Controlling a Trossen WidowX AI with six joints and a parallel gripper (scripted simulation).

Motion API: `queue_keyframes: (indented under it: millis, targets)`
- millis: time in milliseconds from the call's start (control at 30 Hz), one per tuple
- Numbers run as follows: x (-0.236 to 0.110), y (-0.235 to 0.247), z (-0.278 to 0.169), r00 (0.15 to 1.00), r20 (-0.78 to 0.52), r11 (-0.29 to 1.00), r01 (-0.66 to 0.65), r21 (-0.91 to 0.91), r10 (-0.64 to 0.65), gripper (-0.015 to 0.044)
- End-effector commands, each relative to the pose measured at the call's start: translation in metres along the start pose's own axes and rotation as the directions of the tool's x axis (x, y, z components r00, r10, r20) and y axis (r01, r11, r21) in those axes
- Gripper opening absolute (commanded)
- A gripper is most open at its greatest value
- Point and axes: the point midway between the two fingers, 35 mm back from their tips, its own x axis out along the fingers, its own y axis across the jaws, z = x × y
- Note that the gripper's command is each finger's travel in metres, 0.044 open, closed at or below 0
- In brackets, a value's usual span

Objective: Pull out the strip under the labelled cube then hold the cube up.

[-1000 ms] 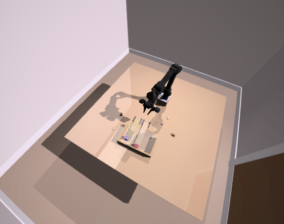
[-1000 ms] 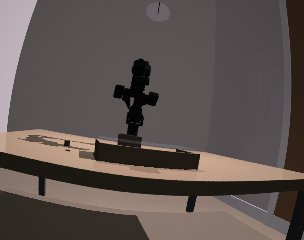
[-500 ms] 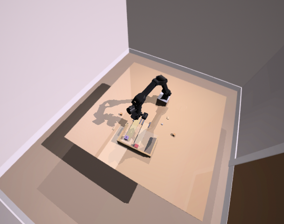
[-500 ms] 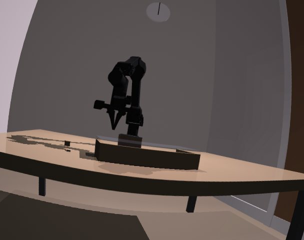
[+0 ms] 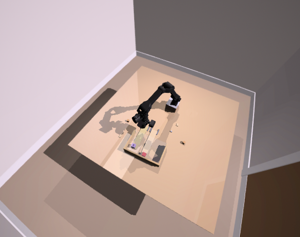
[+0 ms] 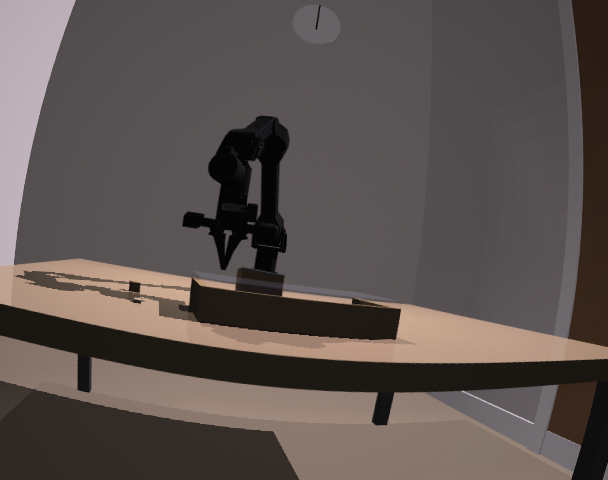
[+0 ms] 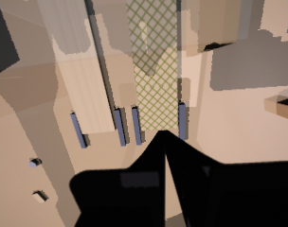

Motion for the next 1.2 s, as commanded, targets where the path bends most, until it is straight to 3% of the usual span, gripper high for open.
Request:
queue_keyframes:
  millis: [0,1167]
  targets:
    - [0.009,0.0,-0.001,1.0,-0.009,1.0,0.001,-0.004,-0.001,0.0]
    - [0.066,0.0,-0.003,1.0,-0.009,1.0,0.0,-0.004,0.0,0.0]
